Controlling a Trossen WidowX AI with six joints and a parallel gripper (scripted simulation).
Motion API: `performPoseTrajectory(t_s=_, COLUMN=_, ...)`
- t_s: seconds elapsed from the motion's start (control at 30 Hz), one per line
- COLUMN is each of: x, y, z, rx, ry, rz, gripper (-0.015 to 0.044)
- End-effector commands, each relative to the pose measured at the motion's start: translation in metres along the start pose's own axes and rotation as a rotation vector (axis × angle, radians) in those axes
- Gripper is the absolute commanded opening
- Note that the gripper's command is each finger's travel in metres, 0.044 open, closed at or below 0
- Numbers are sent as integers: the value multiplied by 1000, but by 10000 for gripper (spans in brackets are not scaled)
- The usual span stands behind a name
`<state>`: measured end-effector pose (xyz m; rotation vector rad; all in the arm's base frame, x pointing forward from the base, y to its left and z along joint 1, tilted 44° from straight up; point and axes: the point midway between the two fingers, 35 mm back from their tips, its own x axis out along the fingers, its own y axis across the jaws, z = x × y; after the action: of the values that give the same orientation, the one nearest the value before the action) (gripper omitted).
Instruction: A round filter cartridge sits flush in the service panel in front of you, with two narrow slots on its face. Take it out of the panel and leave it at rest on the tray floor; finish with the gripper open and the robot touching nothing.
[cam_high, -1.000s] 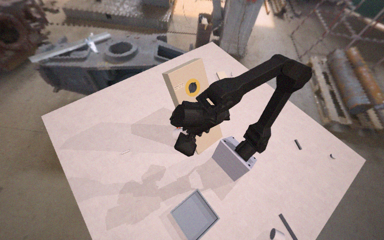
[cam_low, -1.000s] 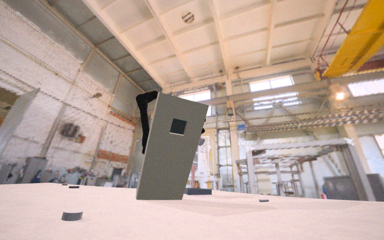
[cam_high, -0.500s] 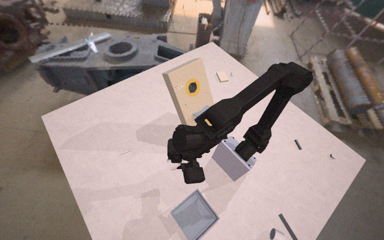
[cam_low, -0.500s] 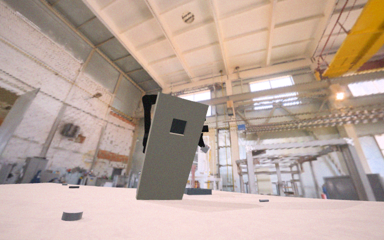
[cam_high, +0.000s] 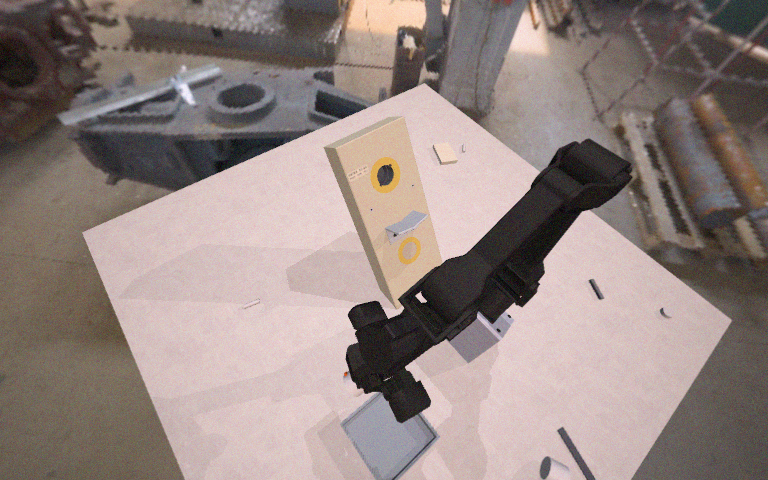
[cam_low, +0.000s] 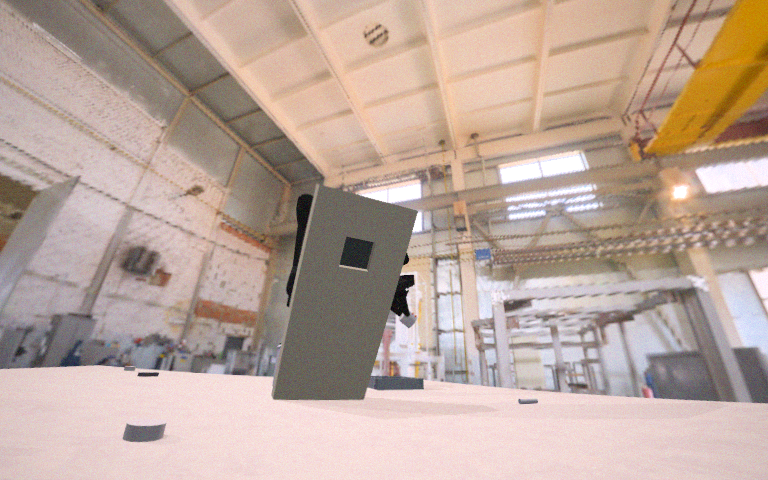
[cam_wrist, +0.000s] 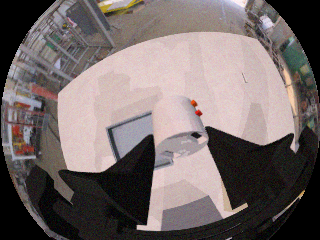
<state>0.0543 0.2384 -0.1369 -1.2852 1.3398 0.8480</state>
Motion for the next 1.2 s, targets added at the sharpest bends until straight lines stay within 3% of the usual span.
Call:
performPoseTrajectory(t_s=0.0, x=18, y=28, z=-13, rx=-116, ry=-2, rz=55, gripper=0)
performPoseTrajectory(t_s=0.4, x=63, y=90, z=-67, rx=-322, ry=4, rz=198, gripper=0)
performPoseTrajectory(t_s=0.6, x=66, y=91, z=-69, rx=-325, ry=5, rz=200, gripper=0)
performPoseTrajectory(t_s=1.17, x=117, y=92, z=-97, rx=-325, ry=5, rz=200, gripper=0)
